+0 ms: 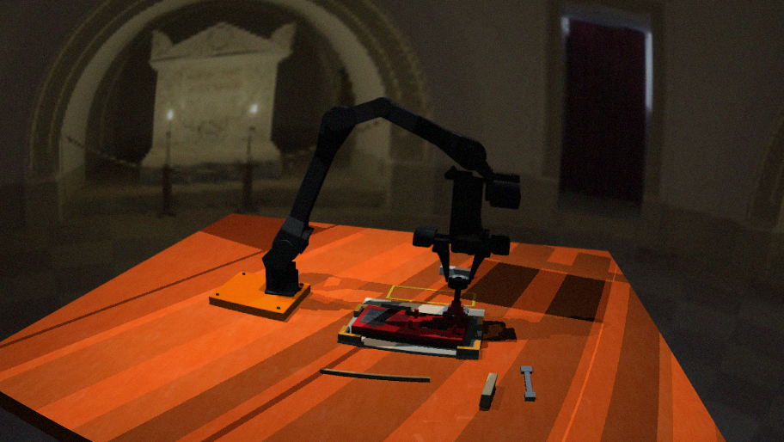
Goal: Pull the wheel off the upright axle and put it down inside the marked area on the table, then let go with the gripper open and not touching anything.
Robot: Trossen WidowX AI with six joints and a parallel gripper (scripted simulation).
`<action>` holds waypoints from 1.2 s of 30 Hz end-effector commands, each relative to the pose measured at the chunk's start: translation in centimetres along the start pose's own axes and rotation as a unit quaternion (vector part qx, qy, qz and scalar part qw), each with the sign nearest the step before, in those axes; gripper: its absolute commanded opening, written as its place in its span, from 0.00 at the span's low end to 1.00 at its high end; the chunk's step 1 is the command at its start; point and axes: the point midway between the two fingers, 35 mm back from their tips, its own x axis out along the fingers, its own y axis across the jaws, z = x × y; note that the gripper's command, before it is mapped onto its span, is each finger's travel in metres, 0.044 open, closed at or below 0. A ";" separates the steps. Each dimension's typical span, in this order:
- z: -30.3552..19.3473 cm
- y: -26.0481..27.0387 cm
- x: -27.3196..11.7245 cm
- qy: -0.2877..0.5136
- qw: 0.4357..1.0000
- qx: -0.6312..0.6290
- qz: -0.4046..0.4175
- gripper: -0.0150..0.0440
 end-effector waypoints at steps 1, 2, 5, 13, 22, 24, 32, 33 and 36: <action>-0.1 0.1 -0.5 0.003 1.000 0.001 0.005 0.25; -0.1 0.1 -0.5 0.003 1.000 0.001 0.005 0.25; -0.1 0.1 -0.6 0.003 1.000 0.001 0.005 0.25; 0.0 -0.2 -3.6 0.003 1.000 0.001 0.005 0.25; -1.7 -1.0 -3.2 0.005 1.000 -0.010 -0.002 0.25; -2.9 -1.5 -3.3 0.008 1.000 -0.015 -0.002 0.25; -6.8 -3.6 -3.7 0.008 1.000 -0.009 0.000 0.25; -7.2 -3.8 -3.7 0.008 1.000 -0.008 0.000 0.25; -8.6 -4.8 -3.9 0.007 1.000 -0.003 0.002 0.25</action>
